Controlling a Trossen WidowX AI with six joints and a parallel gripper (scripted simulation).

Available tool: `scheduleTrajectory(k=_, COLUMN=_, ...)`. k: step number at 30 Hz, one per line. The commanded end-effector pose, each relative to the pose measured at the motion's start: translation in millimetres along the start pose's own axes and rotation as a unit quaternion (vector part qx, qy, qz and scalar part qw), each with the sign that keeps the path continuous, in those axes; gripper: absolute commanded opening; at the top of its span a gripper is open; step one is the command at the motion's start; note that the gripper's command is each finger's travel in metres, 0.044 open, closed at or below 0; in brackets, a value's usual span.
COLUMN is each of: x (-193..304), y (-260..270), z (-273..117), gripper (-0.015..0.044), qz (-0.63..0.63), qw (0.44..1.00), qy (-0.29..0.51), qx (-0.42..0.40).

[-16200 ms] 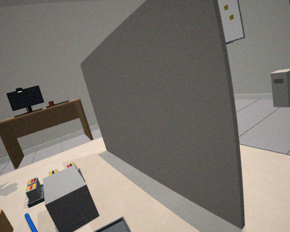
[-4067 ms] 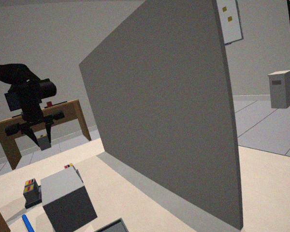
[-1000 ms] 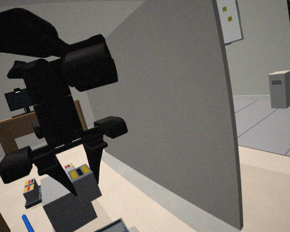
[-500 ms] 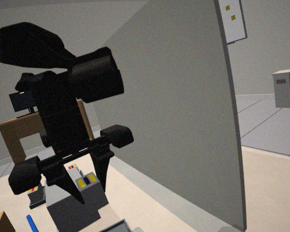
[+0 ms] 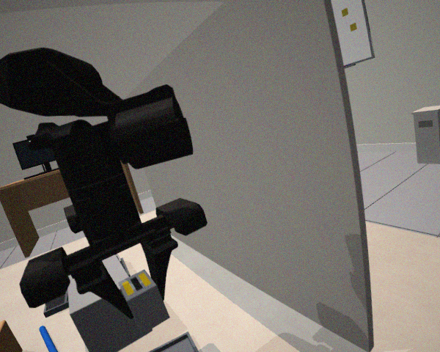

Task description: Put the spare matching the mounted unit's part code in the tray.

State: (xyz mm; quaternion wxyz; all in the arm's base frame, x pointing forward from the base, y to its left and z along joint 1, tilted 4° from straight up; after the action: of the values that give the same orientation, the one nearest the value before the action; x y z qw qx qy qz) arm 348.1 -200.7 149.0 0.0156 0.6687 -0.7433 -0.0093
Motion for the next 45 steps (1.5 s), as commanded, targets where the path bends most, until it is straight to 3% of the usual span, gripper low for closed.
scheduleTrajectory(k=1, x=0, y=1, z=9, gripper=0.0, qz=-0.002, qw=1.0, qy=-0.001, qx=-0.007)
scheduleTrajectory(k=45, x=0, y=1, z=48, gripper=0.0, qz=-0.002, qw=1.0, qy=-0.001, qx=-0.007)
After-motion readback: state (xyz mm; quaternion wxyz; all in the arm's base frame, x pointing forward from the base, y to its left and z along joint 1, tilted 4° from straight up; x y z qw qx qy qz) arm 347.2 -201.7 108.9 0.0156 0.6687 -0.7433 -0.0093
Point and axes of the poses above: the point midway between the two fingers, 35 mm back from their tips, its own z axis out along the fingers, its own y axis across the jaws, x = y × z, the point moved 7 cm from there along -z, back along the fingers, and after that the axes turned 9 degrees about z, right-handed, at the moved point
